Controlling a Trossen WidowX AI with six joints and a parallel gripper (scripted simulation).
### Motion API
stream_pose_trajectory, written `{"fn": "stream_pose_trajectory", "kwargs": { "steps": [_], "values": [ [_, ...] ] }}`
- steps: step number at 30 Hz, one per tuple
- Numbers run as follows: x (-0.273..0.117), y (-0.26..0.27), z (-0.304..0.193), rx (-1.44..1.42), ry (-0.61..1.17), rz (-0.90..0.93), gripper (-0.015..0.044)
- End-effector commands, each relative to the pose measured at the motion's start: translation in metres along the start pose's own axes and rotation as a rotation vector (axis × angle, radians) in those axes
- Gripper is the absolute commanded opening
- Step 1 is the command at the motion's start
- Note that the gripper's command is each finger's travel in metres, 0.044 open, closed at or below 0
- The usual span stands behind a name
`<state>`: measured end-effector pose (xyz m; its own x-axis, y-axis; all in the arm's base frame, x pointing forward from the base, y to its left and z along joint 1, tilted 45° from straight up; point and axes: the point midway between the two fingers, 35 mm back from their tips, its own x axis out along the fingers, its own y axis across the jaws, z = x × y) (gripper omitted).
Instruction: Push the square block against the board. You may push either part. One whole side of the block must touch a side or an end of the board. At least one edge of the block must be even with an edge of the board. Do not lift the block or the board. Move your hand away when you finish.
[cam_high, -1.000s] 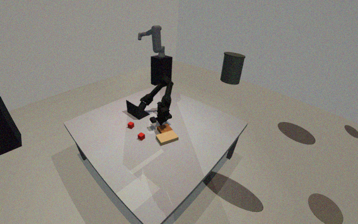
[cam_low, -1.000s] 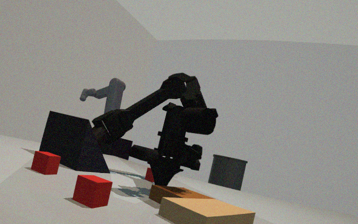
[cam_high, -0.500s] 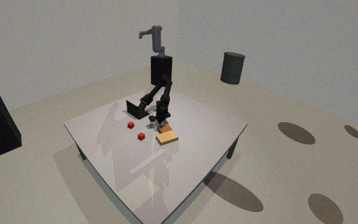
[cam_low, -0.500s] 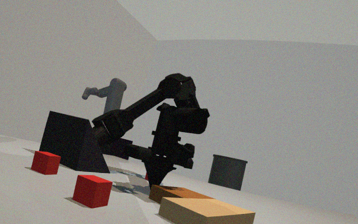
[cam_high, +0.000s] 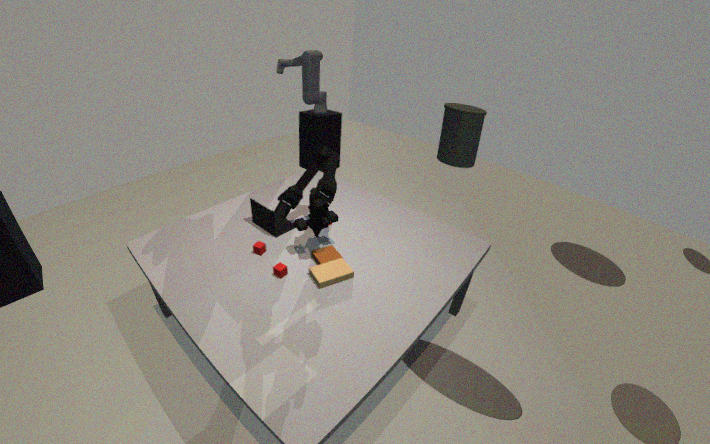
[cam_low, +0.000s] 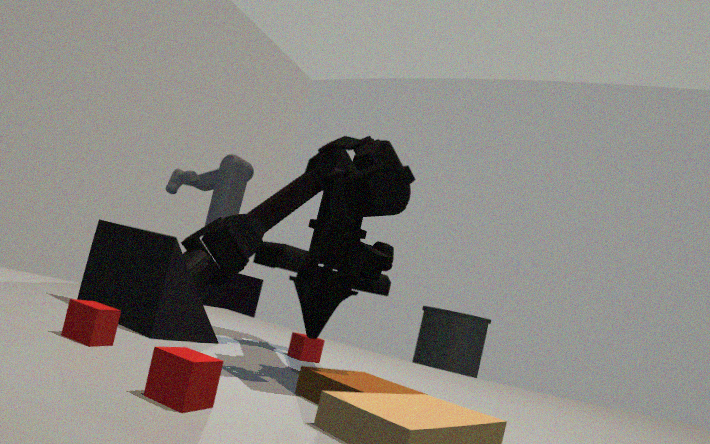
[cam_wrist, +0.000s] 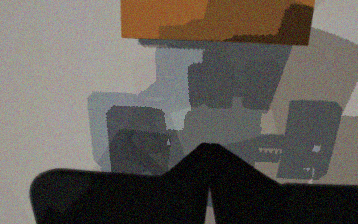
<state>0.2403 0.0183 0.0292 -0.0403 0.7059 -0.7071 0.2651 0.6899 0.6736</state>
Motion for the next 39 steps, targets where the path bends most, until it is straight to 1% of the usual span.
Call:
{"fn": "stream_pose_trajectory", "kwargs": {
  "steps": [1, 39],
  "values": [
    [-0.001, 0.002, 0.006, -0.071, -0.002, 0.000, 0.0000],
    [-0.007, 0.058, 0.088, -1.375, -0.002, -0.009, 0.0000]
  ]
}}
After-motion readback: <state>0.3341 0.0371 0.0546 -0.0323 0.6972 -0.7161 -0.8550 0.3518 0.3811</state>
